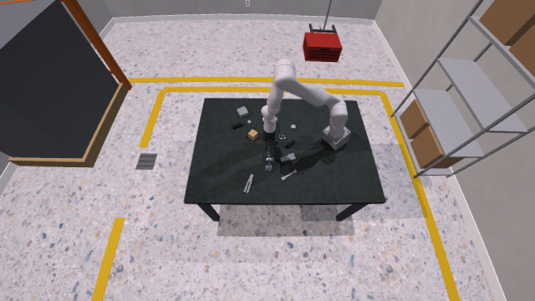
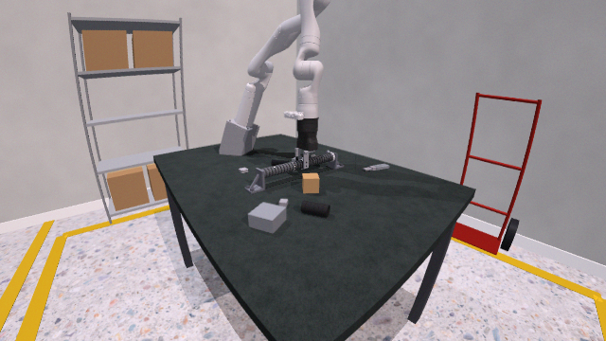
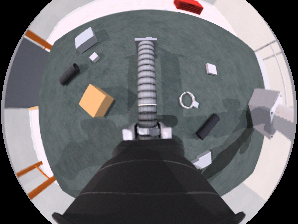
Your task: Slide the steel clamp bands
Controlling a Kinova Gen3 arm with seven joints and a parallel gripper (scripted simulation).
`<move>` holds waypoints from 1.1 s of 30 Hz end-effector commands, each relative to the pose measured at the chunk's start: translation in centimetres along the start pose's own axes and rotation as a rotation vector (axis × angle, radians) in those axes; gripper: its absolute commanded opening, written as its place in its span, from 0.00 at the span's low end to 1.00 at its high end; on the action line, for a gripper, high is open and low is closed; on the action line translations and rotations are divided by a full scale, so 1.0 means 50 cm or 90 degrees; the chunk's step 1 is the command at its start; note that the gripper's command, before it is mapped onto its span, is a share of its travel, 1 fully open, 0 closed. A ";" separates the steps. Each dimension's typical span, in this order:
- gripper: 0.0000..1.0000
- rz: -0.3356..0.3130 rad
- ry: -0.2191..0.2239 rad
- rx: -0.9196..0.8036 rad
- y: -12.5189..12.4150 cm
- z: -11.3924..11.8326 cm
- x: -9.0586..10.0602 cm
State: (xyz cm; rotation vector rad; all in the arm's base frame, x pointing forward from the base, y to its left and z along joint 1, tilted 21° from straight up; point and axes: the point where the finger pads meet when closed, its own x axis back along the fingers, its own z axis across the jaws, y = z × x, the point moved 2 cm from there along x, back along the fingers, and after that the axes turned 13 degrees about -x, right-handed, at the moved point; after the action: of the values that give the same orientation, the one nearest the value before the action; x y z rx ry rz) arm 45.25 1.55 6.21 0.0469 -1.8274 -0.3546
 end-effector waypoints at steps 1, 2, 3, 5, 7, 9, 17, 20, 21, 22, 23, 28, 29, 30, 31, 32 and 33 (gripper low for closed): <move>0.75 0.002 -0.003 -0.010 -0.028 -0.006 0.002; 0.75 0.002 -0.003 -0.010 -0.033 -0.007 0.002; 0.75 0.002 -0.003 -0.010 -0.037 -0.008 0.002; 0.75 0.002 -0.003 -0.010 -0.046 -0.010 0.002; 0.75 0.002 -0.003 -0.010 -0.054 -0.012 0.002; 0.75 0.002 -0.003 -0.010 -0.058 -0.013 0.002; 0.75 0.002 -0.003 -0.010 -0.086 -0.019 0.002; 0.75 0.002 -0.003 -0.010 -0.096 -0.021 0.002; 0.75 0.002 -0.003 -0.010 -0.099 -0.022 0.002; 0.75 0.002 -0.003 -0.010 -0.102 -0.022 0.002; 0.75 0.002 -0.003 -0.010 -0.106 -0.023 0.002; 0.75 0.002 -0.003 -0.010 -0.114 -0.025 0.002; 0.75 0.002 -0.003 -0.010 -0.117 -0.025 0.002; 0.75 0.002 -0.003 -0.010 -0.119 -0.026 0.002; 0.75 0.002 -0.003 -0.010 -0.122 -0.026 0.002; 0.75 0.002 -0.003 -0.010 -0.124 -0.027 0.002; 0.75 0.002 -0.003 -0.010 -0.126 -0.027 0.002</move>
State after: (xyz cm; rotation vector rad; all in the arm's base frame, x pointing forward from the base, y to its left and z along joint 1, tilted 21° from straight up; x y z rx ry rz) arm 45.55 -4.24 5.02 0.0392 -1.8276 -0.3619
